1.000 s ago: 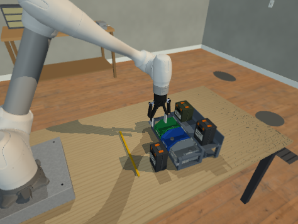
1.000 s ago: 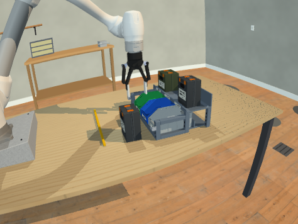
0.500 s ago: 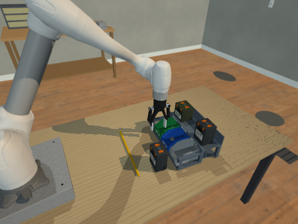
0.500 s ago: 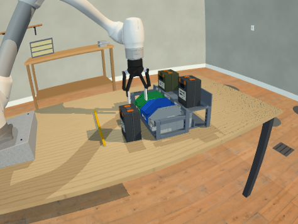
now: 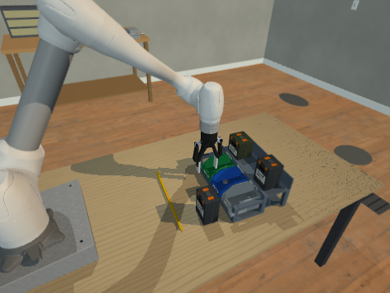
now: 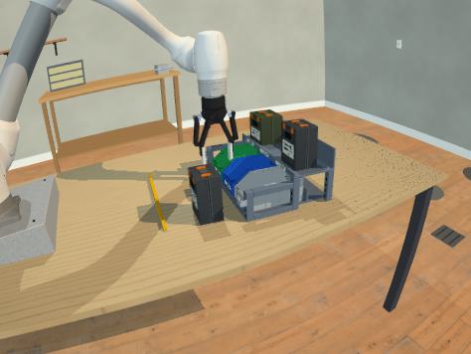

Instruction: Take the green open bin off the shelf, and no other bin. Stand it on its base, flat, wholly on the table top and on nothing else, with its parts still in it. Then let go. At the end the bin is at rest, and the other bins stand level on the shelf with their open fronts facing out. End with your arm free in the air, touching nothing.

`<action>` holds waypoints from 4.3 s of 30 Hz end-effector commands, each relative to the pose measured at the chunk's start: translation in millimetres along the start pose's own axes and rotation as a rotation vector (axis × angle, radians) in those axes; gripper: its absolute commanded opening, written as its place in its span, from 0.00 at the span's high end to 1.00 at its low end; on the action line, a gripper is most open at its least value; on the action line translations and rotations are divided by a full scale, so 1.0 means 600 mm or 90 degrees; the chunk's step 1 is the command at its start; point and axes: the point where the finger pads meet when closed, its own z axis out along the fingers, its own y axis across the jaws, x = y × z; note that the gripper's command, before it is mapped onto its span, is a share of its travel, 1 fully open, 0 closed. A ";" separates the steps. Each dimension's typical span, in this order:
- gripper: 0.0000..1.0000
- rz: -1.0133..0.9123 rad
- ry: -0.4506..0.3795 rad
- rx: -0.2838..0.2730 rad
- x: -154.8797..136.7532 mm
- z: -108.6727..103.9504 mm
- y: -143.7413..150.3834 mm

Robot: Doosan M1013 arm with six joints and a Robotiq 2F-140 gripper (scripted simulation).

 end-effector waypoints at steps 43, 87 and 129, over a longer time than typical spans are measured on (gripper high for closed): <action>0.43 0.000 0.000 0.000 0.000 -0.013 0.000; 0.43 0.000 0.000 0.000 0.000 0.018 0.001; 0.43 0.000 0.000 0.000 0.000 0.026 0.001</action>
